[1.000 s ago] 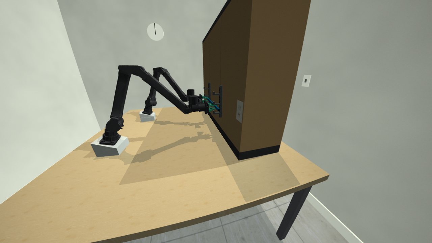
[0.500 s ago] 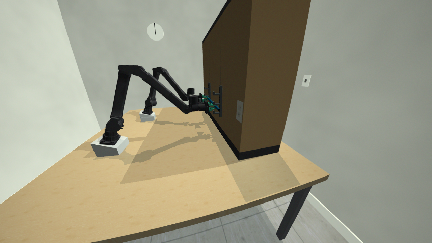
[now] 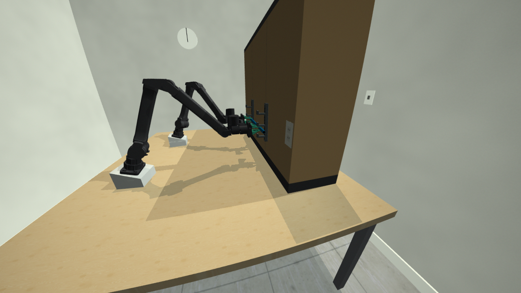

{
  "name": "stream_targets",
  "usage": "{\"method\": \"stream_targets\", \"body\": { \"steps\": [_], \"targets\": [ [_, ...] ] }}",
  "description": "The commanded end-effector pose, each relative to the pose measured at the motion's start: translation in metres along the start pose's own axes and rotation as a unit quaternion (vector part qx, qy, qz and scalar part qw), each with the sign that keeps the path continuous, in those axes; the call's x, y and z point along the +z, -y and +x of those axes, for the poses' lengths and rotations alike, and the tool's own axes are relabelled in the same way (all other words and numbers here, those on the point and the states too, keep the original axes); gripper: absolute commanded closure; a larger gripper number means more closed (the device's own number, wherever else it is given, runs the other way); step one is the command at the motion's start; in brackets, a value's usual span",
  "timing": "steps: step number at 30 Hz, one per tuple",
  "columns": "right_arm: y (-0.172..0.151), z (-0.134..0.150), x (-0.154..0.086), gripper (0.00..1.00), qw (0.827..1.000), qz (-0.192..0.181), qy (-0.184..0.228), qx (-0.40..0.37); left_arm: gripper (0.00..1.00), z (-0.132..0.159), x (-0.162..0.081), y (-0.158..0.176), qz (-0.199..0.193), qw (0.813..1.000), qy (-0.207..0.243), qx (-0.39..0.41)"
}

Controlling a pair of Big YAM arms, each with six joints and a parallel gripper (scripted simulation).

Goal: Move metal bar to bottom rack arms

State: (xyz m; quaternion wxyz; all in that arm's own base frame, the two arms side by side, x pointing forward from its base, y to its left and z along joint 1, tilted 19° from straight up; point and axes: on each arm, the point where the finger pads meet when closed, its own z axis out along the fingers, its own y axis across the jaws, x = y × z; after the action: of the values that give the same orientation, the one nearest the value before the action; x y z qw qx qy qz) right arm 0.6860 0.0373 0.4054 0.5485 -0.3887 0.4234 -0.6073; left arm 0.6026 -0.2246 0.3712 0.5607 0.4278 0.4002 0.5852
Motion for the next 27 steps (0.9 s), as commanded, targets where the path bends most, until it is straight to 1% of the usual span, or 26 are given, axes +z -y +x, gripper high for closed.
{"method": "stream_targets", "body": {
  "steps": [1,27],
  "targets": [
    [0.033,0.0,0.012,1.0,0.999,0.033,0.001,0.009,1.0,0.014,0.016,-0.041,-0.043,0.998,-0.022,-0.027],
    [0.028,-0.001,0.007,1.0,0.999,0.033,0.001,0.009,1.0,0.014,0.009,-0.03,-0.043,0.998,-0.022,-0.027]
  ]
}}
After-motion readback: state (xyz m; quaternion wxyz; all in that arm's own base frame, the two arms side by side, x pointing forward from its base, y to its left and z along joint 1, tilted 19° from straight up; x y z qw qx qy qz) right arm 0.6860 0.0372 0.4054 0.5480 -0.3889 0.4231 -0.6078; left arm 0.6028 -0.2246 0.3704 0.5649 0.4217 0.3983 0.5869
